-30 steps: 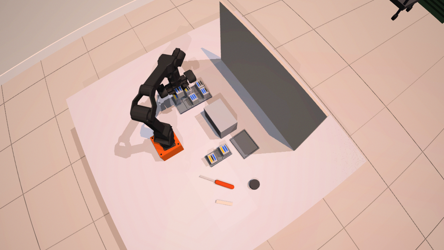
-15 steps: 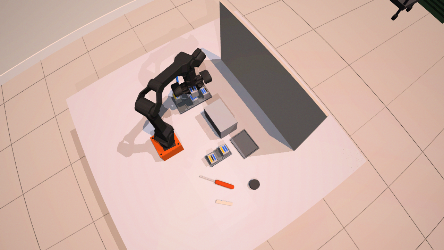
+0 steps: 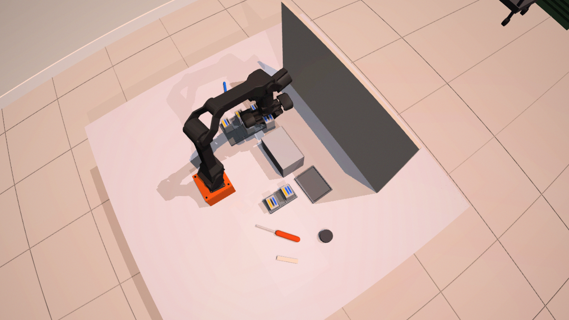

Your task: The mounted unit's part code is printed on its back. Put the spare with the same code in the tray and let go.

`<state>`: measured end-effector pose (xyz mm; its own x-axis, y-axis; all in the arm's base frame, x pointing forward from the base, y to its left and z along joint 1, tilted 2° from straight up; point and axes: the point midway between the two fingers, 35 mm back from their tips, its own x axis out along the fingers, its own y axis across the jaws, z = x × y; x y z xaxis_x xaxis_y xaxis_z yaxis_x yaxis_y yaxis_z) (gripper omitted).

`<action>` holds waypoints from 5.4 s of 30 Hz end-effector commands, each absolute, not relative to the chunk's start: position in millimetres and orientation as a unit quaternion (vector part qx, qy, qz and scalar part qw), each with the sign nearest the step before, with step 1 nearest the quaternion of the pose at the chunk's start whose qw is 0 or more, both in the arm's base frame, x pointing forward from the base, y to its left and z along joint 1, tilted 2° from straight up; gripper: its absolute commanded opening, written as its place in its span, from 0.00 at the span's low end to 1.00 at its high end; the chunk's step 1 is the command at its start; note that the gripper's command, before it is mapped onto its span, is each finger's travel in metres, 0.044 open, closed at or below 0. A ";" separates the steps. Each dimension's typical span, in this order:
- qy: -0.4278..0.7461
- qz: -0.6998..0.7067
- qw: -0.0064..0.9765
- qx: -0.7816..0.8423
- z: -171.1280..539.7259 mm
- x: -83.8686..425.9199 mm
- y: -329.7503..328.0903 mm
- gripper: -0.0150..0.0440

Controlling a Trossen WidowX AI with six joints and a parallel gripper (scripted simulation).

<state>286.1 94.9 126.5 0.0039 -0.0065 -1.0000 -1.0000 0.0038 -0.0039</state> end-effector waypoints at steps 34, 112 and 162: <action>0.491 0.504 0.485 -0.518 123.5 358.0 -118.2 0.25; 0.489 0.510 0.478 -0.522 54.7 360.7 -165.1 0.25; 0.490 0.510 0.478 -0.521 4.7 357.9 -165.0 0.25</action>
